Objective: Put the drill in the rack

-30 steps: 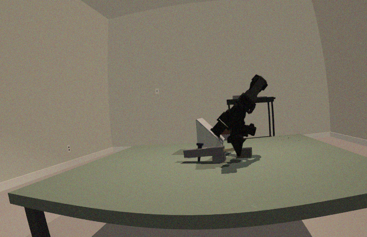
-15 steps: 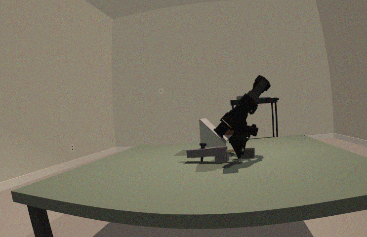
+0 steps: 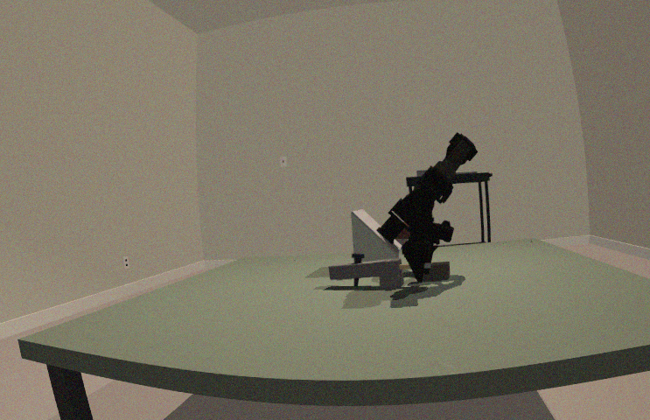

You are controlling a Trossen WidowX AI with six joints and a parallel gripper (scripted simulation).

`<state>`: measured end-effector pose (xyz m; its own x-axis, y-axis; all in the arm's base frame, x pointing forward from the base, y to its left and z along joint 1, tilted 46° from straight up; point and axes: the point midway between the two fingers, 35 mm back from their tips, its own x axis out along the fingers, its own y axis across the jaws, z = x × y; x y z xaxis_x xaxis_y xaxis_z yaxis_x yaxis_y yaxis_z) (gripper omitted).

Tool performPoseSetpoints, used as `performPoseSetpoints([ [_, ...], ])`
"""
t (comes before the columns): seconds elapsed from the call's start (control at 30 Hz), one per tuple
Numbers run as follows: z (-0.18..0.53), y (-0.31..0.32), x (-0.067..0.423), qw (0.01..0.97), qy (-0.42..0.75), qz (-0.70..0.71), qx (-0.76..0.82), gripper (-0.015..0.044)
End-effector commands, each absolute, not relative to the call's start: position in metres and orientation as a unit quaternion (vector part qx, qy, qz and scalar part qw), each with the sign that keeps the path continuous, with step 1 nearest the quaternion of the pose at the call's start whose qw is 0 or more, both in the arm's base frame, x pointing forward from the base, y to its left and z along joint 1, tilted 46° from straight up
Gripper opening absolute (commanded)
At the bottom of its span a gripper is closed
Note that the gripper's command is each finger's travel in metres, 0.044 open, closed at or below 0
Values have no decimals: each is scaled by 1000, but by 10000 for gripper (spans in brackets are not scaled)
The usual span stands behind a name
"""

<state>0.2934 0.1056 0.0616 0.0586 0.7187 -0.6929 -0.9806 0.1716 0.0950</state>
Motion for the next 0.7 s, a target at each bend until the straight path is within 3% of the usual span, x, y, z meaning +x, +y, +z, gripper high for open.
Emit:
performPoseSetpoints([
  [0.0,59,105,293,697,315,610,-208,440],
  [0.67,53,103,292,697,316,610,-208,440],
])
